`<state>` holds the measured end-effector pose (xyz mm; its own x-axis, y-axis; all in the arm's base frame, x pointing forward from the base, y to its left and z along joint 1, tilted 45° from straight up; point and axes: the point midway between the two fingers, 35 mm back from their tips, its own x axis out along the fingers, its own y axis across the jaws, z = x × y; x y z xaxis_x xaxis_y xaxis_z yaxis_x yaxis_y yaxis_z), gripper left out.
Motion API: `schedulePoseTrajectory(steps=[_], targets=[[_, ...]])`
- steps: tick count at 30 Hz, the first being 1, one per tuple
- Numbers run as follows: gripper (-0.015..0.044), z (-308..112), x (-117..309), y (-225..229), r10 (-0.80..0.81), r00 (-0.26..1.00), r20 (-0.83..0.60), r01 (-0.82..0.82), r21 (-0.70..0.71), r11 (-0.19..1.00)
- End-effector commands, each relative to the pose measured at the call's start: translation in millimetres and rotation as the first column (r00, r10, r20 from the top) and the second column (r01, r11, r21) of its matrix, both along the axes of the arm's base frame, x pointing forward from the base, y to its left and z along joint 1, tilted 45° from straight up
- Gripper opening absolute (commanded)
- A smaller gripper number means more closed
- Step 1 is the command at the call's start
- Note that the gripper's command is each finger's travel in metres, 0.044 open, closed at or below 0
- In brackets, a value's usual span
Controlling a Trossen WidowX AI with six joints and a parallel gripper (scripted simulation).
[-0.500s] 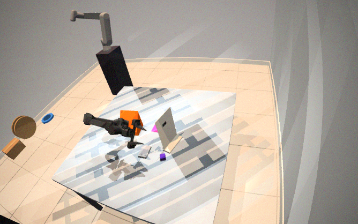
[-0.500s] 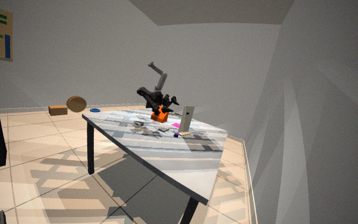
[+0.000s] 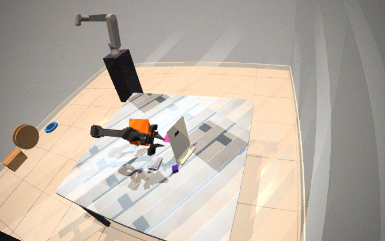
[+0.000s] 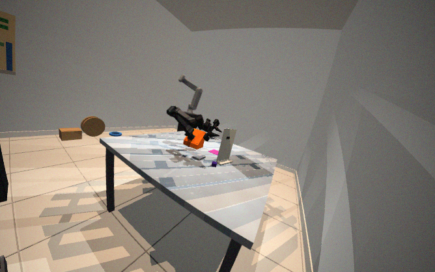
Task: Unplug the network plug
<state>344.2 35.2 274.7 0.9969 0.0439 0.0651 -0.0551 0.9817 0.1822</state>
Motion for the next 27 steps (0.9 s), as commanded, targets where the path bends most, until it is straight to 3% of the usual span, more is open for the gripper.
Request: schedulePoseTrajectory(steps=[1,13,27], targets=[[0.0156,-21,5,10,0.009,1.000,-0.015,-0.008,0.065,0.998],[0.0156,-80,-3,44,0.050,0.998,-0.028,-0.040,0.277,0.960],[0.0156,-133,-40,69,0.099,0.994,-0.041,-0.065,0.505,0.860]])
